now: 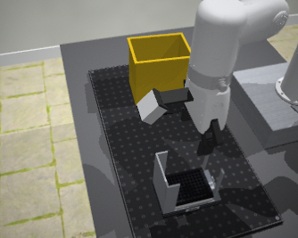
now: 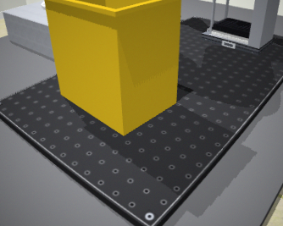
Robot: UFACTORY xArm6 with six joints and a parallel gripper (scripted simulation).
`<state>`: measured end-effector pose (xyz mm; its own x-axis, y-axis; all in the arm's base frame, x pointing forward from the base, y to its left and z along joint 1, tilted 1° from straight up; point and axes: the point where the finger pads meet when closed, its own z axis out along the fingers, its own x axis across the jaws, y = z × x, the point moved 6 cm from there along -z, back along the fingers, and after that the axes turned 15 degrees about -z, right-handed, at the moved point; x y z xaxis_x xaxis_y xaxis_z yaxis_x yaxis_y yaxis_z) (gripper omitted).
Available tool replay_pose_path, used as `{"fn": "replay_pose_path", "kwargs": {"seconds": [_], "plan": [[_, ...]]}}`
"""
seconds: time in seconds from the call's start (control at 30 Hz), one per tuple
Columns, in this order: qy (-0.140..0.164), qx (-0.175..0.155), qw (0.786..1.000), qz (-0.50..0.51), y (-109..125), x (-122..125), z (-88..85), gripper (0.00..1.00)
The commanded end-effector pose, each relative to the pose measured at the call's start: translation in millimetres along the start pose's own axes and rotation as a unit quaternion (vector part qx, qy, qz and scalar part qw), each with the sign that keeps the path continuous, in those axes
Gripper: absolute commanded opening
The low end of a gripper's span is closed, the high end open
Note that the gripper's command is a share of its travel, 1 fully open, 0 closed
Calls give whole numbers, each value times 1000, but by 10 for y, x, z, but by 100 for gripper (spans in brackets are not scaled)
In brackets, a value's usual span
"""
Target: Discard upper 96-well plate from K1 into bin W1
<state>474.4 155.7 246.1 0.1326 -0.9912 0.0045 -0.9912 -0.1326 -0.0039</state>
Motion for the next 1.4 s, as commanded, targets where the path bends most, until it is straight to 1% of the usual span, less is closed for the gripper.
{"fn": "replay_pose_path", "kwargs": {"seconds": [0.0,0.3,1.37], "plan": [[0,5,1000,5,4,-4,-20,100],[0,5,1000,5,4,-4,-20,100],[0,5,1000,5,-1,-4,481,100]]}}
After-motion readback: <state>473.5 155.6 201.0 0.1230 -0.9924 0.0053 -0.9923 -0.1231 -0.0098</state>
